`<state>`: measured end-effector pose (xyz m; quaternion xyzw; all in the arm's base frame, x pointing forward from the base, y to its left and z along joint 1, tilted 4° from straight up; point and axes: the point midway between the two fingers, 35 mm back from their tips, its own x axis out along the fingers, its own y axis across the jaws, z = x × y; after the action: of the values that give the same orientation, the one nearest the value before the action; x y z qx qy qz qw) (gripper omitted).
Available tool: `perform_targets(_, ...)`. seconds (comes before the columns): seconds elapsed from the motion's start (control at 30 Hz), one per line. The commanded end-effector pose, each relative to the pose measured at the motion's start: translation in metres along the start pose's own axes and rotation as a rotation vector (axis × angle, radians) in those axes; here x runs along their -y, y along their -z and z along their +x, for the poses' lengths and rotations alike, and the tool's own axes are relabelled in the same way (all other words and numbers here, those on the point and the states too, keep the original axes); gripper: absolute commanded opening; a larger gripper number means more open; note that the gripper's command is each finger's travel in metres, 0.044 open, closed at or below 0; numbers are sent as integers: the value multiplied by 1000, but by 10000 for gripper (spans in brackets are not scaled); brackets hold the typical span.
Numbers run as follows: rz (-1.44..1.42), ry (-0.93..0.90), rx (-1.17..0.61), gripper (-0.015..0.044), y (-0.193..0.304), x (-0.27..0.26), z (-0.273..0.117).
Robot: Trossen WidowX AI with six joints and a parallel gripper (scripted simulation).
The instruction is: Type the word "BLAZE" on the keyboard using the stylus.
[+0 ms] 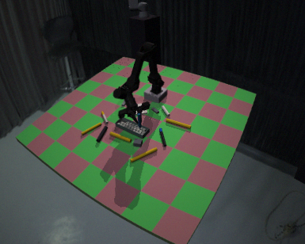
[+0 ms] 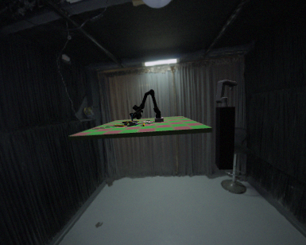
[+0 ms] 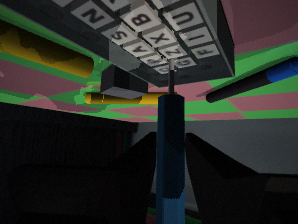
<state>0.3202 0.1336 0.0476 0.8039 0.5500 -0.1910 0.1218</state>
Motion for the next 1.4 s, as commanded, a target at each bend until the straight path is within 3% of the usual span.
perform_targets(0.0,11,1,5,81,-4,1,1)
perform_targets(1.37,11,1,5,81,-7,1,3)
